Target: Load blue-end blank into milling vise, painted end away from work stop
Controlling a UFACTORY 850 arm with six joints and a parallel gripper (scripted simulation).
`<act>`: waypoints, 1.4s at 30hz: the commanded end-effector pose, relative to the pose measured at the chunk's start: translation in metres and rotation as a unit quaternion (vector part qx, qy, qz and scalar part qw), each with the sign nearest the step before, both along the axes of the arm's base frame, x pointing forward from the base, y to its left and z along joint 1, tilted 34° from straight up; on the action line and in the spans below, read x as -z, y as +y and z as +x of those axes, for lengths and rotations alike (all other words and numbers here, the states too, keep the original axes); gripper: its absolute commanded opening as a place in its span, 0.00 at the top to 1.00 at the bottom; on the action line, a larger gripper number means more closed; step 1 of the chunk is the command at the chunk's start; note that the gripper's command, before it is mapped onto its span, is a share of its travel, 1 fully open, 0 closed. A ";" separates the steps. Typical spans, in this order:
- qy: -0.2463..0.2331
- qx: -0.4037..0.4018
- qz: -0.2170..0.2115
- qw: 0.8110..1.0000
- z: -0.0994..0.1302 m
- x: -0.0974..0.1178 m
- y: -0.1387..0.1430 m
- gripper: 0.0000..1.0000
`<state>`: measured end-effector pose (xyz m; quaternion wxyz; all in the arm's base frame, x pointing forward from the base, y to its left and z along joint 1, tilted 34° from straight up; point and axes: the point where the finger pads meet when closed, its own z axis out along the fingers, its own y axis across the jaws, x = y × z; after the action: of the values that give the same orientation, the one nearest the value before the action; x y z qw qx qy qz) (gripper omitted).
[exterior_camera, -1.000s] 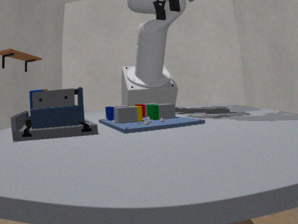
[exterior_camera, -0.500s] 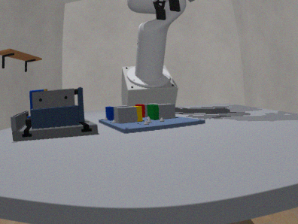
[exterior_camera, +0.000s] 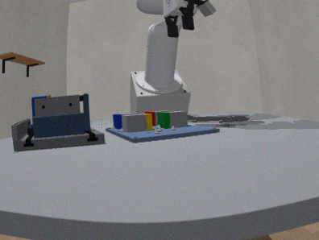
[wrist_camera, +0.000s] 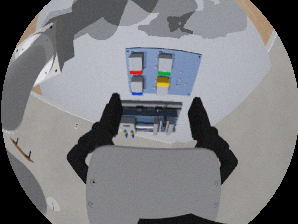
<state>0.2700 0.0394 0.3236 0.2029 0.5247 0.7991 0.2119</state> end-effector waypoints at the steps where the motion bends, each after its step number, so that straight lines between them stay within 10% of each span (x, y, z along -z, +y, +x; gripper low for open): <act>1: -0.001 0.000 0.001 1.000 0.007 0.003 0.001 0.00; 12: -0.001 0.000 0.001 1.000 0.038 0.049 0.007 0.00; 42: -0.001 0.000 0.000 1.000 0.036 0.044 0.007 0.00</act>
<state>0.3068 0.0467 0.2771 0.2032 0.5245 0.7990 0.2124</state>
